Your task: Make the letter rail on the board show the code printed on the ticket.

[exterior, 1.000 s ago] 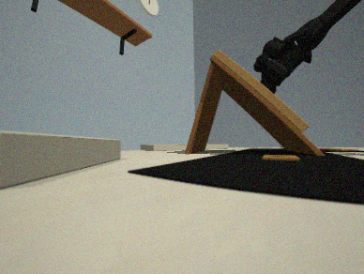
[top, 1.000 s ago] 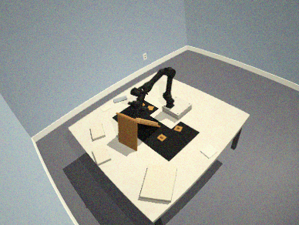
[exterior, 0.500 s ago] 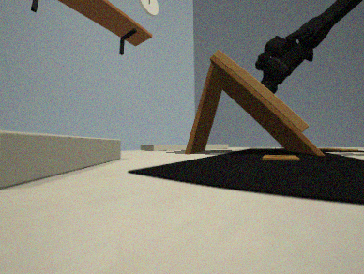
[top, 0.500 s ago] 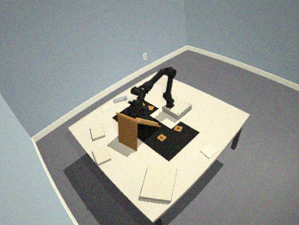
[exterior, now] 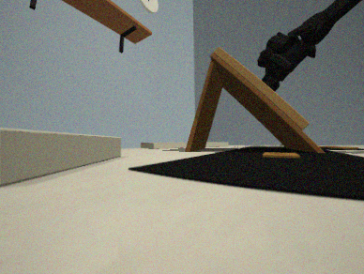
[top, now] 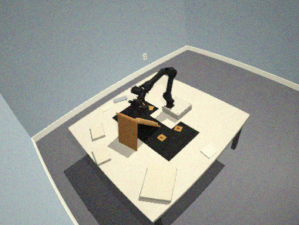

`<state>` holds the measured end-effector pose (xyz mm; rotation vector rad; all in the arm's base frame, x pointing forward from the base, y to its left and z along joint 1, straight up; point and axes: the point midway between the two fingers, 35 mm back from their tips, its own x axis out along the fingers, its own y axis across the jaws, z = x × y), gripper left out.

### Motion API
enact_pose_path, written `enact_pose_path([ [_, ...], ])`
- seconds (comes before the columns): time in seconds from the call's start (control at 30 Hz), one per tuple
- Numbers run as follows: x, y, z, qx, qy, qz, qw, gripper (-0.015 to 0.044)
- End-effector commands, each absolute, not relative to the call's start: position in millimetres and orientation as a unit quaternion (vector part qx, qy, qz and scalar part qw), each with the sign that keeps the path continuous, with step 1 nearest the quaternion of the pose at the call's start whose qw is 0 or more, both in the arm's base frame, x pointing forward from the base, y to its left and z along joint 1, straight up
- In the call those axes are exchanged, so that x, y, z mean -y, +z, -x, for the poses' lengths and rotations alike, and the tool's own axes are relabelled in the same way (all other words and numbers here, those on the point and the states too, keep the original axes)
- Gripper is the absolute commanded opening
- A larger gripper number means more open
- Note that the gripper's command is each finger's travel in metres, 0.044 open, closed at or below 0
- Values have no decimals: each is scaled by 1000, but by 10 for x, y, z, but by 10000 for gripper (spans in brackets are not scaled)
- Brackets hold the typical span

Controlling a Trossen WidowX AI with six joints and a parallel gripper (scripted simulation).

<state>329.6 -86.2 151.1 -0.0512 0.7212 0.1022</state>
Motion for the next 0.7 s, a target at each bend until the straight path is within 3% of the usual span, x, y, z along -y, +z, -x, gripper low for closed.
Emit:
enact_pose_path([
  [0.0, 862, 1534, -3272, -351, 51, 27, 935, 295],
  [0.67, 871, 1576, -3208, -351, 51, 27, 935, 295],
])
